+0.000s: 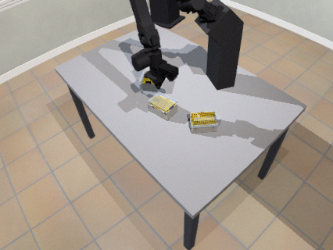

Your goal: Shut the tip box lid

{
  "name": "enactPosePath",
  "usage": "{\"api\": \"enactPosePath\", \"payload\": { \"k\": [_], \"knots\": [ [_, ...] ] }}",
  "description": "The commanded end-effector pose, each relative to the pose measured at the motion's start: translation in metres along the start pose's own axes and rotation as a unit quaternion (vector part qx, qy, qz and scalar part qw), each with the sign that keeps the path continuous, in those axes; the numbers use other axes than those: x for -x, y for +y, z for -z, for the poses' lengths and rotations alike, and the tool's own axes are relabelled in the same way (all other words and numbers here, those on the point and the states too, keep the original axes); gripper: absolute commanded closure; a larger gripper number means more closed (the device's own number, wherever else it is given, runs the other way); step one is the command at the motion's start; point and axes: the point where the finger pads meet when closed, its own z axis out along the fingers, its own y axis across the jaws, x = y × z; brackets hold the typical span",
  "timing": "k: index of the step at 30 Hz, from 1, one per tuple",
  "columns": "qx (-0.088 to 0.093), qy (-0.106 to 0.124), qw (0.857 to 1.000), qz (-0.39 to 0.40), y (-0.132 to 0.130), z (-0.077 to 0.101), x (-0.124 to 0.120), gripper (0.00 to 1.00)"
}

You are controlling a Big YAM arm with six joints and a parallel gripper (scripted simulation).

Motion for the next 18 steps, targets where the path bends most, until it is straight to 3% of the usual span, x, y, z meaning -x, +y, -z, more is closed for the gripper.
{"api": "enactPosePath", "payload": {
  "k": [1,9,18],
  "knots": [
    [-0.011,-0.003,1.0,-0.007,-0.006,0.015,0.003,1.0],
    [-0.013,-0.003,1.0,-0.008,-0.007,0.029,0.003,1.0],
    [-0.01,0.0,1.0,-0.007,-0.007,0.024,-0.001,1.0]
  ]
}}
